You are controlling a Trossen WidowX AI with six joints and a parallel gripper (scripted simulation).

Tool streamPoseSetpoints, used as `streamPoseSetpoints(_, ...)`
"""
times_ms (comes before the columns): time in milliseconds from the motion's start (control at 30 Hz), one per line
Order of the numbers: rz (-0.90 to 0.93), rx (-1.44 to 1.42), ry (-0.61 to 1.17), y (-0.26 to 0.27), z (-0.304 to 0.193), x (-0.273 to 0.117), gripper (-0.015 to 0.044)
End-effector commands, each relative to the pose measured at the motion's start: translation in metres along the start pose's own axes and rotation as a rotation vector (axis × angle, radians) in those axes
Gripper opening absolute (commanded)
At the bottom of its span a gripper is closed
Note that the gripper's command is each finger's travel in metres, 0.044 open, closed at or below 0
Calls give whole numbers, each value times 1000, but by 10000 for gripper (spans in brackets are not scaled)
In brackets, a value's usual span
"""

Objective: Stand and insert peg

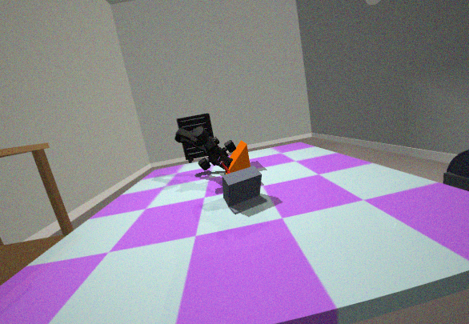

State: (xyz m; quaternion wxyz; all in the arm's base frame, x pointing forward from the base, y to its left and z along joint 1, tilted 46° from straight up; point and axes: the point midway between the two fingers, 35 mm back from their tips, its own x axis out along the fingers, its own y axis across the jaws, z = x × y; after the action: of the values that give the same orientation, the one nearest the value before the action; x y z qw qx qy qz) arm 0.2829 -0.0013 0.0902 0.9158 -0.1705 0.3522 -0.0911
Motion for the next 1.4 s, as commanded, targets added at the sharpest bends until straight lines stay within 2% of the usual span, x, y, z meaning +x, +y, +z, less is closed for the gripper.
streamPoseSetpoints(0,8,5,-30,1,2,-1,0)
streamPoseSetpoints(1367,32,34,-132,9,16,28,0)
